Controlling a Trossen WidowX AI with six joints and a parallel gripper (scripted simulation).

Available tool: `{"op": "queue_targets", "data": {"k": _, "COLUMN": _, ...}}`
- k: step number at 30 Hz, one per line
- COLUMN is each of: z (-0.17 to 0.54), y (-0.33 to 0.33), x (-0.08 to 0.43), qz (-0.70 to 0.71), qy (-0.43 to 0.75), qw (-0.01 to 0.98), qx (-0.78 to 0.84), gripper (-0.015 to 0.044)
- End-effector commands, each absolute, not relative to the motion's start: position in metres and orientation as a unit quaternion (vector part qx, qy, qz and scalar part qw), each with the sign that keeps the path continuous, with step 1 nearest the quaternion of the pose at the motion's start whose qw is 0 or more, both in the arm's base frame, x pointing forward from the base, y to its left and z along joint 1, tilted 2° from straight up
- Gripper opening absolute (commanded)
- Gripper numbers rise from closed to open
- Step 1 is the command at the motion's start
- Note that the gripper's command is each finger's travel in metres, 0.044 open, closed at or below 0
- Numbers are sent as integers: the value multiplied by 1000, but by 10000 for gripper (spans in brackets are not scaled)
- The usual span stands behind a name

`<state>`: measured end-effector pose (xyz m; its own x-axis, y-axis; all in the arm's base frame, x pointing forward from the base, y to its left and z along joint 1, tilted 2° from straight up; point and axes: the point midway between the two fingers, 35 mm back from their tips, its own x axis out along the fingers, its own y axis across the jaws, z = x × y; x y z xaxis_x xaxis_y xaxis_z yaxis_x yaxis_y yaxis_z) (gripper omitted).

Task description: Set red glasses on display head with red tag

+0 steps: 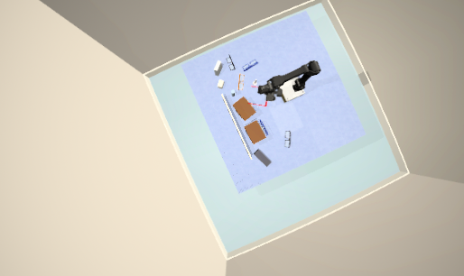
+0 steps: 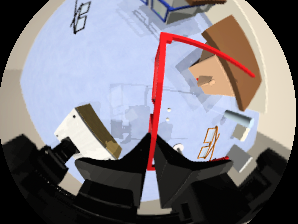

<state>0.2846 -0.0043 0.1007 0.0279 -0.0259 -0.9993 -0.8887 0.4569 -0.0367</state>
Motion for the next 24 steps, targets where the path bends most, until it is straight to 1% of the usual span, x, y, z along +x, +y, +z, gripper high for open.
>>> {"op": "queue_targets", "data": {"k": 1, "z": 101, "y": -12, "x": 285, "qz": 383, "qy": 585, "qw": 587, "qx": -409, "gripper": 0}}
{"op": "queue_targets", "data": {"k": 24, "z": 105, "y": -63, "x": 281, "qz": 542, "qy": 442, "qw": 432, "qx": -569, "gripper": 0}}
